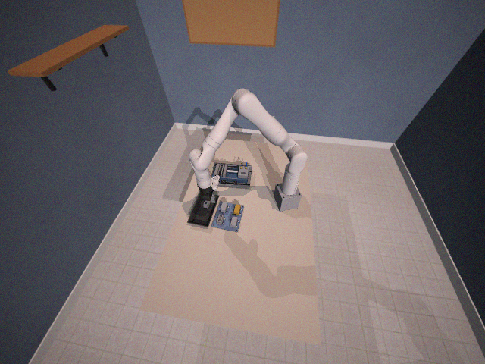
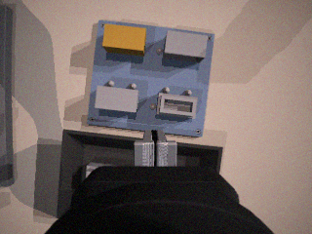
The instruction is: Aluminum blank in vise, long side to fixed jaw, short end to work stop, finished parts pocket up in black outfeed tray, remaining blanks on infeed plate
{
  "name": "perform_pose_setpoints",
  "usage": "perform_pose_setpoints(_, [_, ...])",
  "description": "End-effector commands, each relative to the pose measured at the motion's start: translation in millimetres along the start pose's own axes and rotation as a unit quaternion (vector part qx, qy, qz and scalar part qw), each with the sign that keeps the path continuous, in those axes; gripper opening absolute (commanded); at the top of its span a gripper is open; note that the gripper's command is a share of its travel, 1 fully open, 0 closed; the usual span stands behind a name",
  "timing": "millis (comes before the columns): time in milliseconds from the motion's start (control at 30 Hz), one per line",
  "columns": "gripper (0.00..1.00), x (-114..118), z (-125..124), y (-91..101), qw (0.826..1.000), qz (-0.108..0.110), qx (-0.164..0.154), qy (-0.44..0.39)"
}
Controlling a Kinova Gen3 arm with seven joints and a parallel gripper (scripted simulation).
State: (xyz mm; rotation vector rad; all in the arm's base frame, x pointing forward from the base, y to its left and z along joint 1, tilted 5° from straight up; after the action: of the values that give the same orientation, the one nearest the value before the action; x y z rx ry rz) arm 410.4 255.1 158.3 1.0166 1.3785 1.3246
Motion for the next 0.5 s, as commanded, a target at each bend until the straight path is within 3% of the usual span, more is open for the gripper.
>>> perform_pose_setpoints(0, [0.00,0,0,-3.8,1.000,0.000,0.001,0.000])
perform_pose_setpoints(467, [0.00,0,0,-27.9,1.000,0.000,0.001,0.000])
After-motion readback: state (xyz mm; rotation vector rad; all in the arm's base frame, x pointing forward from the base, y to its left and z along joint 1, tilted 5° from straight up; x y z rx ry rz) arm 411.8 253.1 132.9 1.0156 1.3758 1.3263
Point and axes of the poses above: the point where the finger pads meet when closed, its own y axis back along the fingers, its own x axis across the jaws, z = x × y, the point moved 10 cm from there along y, back along the fingers, and after that the axes turned 3 degrees about y, right-handed, at the moved point
